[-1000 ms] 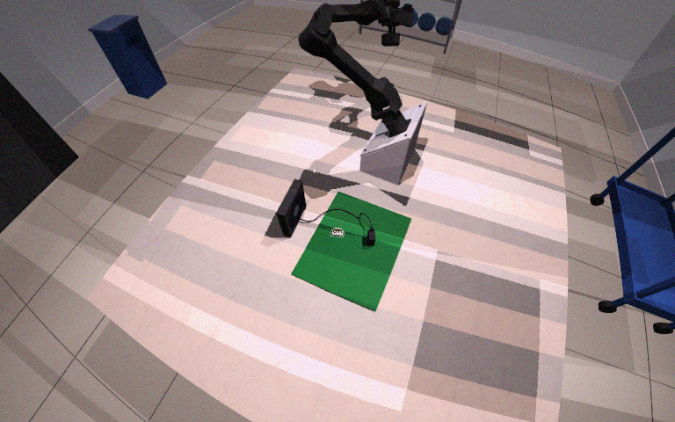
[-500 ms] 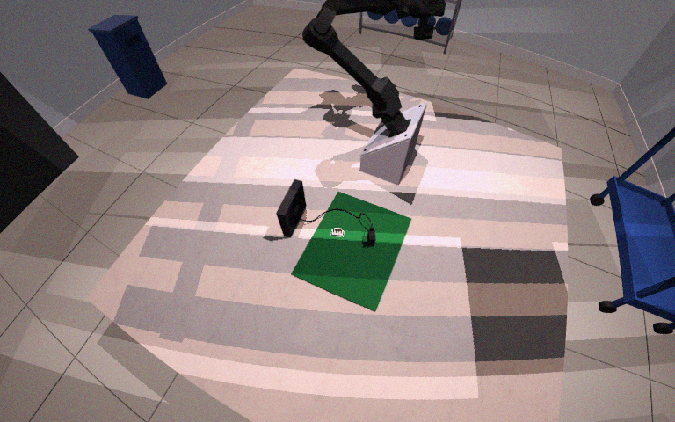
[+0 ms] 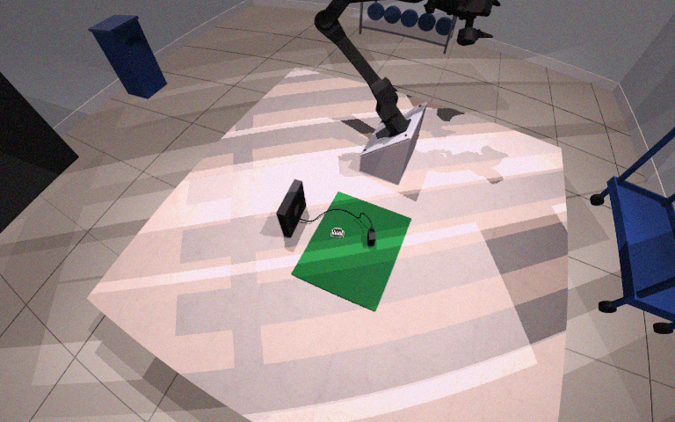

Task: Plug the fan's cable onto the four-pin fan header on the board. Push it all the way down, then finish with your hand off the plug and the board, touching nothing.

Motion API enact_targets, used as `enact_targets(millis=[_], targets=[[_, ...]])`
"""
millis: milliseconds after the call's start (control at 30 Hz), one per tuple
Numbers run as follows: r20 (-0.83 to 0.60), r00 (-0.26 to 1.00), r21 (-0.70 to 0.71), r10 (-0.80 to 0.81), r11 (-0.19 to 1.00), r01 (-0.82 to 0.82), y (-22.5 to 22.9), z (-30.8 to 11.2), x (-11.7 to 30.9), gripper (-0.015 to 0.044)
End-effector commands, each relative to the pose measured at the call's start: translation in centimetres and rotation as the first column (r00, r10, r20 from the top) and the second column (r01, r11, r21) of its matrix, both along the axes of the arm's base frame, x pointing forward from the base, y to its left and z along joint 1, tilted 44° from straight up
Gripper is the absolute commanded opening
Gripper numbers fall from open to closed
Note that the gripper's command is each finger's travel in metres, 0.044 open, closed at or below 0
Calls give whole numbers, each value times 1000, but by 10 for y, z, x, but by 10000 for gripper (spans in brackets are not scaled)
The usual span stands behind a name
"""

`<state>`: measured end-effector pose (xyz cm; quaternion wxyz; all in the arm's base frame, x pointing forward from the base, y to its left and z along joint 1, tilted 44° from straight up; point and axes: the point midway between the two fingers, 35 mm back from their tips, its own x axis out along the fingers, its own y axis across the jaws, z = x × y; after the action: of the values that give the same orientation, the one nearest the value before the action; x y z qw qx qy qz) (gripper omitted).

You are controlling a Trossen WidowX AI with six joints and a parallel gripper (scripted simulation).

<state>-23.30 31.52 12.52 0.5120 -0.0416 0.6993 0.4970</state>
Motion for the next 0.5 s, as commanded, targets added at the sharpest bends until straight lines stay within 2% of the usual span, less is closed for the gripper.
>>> enact_targets(millis=[0,167,300,467], targets=[[116,991,-5,-74,997,75,26,-19,44,440],[280,950,-17,-137,989,147,50,-38,117,440],[361,918,-39,-167,980,193,56,-48,158,440],[481,848,-113,-225,943,314,55,-71,240,440]])
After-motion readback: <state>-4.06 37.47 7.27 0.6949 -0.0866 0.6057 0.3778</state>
